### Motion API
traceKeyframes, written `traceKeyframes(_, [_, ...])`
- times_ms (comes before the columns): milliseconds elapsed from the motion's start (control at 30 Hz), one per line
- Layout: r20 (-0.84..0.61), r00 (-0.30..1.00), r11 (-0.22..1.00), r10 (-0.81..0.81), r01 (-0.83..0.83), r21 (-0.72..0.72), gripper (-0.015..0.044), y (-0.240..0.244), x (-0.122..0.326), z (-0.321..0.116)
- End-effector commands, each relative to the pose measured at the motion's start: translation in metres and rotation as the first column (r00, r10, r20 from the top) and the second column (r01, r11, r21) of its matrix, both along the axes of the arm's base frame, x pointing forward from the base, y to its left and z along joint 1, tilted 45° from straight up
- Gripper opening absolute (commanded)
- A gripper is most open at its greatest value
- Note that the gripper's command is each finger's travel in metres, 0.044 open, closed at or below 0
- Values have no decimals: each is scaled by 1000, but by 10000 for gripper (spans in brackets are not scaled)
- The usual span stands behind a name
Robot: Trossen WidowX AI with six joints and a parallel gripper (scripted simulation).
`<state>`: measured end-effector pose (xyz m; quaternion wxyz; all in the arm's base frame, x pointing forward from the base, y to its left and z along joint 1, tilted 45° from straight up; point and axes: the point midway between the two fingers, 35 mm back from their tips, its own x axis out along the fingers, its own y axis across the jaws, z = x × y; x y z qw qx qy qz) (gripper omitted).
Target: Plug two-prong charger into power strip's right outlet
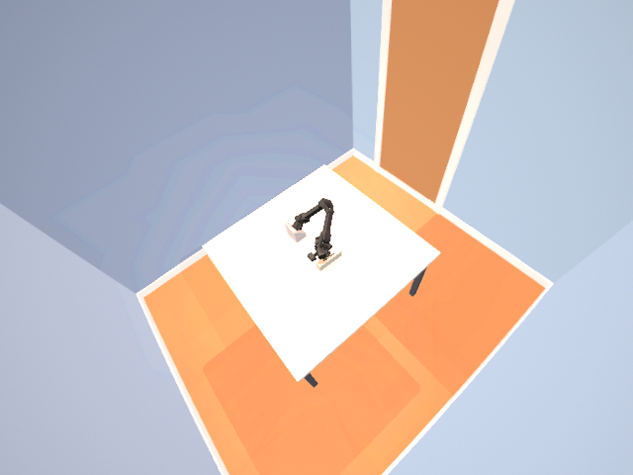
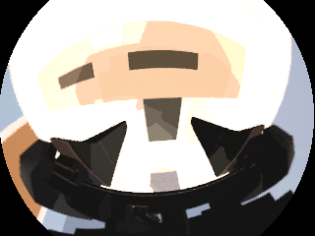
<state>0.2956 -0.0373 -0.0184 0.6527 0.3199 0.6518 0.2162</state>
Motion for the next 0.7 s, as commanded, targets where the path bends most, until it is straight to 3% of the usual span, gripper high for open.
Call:
traceKeyframes(0, [5,1000,1000,-1,1,-1,440,0,-4,0])
traceKeyframes(667, [4,1000,1000,-1,1,-1,440,4,-27,0])
